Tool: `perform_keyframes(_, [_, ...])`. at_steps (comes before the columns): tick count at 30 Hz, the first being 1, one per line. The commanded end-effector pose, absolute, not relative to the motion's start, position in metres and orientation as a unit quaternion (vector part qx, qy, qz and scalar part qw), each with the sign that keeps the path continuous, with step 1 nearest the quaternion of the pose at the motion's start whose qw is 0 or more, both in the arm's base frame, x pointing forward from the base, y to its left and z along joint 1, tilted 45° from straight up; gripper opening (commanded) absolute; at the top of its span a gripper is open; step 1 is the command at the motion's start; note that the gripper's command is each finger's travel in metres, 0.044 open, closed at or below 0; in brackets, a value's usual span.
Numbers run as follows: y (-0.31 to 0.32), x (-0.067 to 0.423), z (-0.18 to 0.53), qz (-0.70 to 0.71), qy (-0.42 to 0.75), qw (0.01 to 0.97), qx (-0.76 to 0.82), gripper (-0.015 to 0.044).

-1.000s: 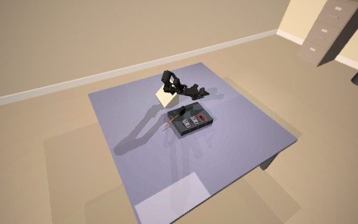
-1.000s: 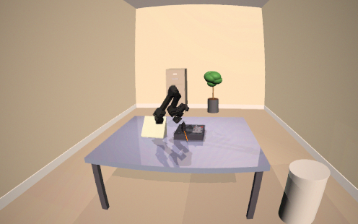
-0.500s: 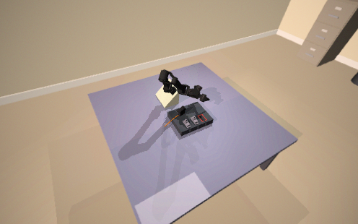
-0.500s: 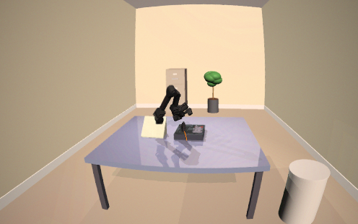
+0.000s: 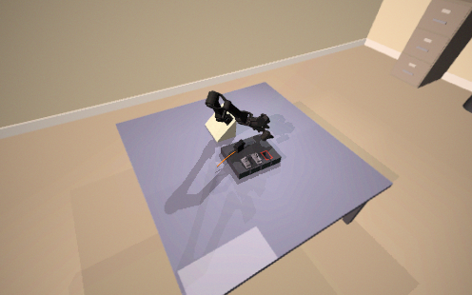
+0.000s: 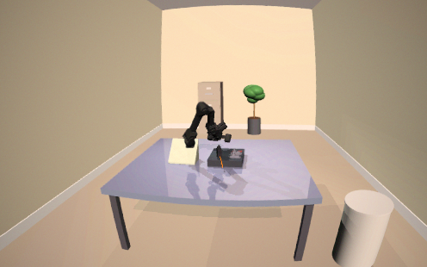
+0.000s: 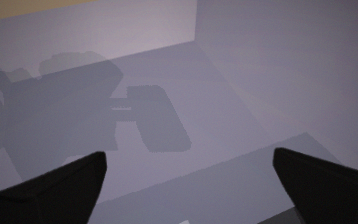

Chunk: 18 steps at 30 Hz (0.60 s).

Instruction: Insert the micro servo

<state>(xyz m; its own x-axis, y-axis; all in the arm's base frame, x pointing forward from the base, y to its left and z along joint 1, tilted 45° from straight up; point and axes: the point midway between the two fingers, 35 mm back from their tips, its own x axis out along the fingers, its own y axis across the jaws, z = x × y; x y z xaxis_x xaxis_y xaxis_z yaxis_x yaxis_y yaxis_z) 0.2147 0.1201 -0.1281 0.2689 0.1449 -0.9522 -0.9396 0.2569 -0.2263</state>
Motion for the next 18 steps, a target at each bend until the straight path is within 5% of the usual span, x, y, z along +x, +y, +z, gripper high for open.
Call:
perform_keyframes(1, [0.117, 0.220, -0.124, 0.373, 0.475, 0.678, -0.418, 0.0440])
perform_keyframes(18, [0.101, 0.228, -0.104, 0.176, 0.599, 0.734, -0.269, 0.0440])
